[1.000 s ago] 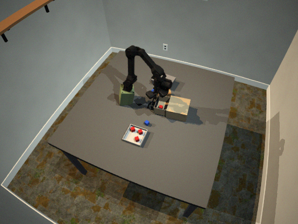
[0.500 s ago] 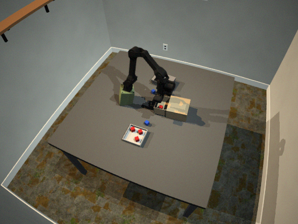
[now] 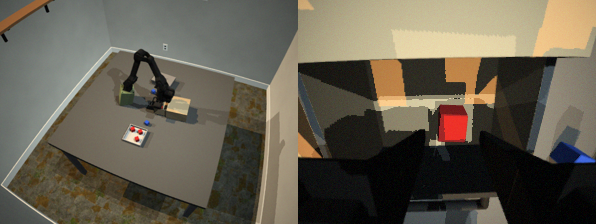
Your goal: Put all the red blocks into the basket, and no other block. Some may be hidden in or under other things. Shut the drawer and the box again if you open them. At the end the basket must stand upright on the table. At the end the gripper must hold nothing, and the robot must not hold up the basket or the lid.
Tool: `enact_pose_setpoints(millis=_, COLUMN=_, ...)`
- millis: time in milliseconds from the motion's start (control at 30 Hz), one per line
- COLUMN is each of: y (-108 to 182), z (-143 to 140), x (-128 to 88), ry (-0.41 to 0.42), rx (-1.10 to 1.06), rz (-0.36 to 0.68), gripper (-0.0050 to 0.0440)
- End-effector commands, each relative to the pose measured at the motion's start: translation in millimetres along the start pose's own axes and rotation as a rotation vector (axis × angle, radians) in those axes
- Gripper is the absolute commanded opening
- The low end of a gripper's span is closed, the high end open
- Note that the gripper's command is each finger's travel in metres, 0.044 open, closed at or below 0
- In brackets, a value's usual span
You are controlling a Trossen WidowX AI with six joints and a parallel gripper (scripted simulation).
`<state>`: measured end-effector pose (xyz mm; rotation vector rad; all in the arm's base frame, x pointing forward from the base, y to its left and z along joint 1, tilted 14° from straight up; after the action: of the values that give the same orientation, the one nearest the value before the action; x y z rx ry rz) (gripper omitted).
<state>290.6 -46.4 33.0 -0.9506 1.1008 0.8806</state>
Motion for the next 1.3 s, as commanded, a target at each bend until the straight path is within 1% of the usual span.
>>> enact_pose_setpoints(millis=0, y=0, z=0, x=5, ry=0.003, rx=0.001, rz=-0.003, gripper=0.0233)
enact_pose_setpoints(millis=100, y=0, z=0, x=13, ry=0.003, rx=0.001, rz=-0.003, gripper=0.0233)
enact_pose_setpoints(millis=167, y=0, z=0, x=13, ry=0.003, rx=0.001, rz=-0.003, gripper=0.0233)
enact_pose_setpoints(millis=433, y=0, z=0, x=34, ry=0.003, rx=0.001, rz=-0.003, gripper=0.0233)
enact_pose_setpoints(millis=733, y=0, z=0, x=35, ry=0.003, rx=0.001, rz=-0.003, gripper=0.0233)
enact_pose_setpoints(millis=767, y=0, z=0, x=35, ry=0.003, rx=0.001, rz=-0.003, gripper=0.0000)
enact_pose_setpoints(millis=1167, y=0, z=0, x=35, ry=0.003, rx=0.001, rz=-0.003, gripper=0.0000)
enact_pose_setpoints(millis=1267, y=0, z=0, x=30, ry=0.003, rx=0.001, rz=-0.003, gripper=0.0000)
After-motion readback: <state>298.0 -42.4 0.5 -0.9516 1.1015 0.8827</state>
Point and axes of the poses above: the point midway between the two fingers, 35 mm back from their tips, its own x axis out along the fingers, its own z axis across the jaws, y = z × x, the point moved 2 cm from there along -x, back along the fingers, and after that the axes turned 14 degrees about x, right-handed, at the moved point
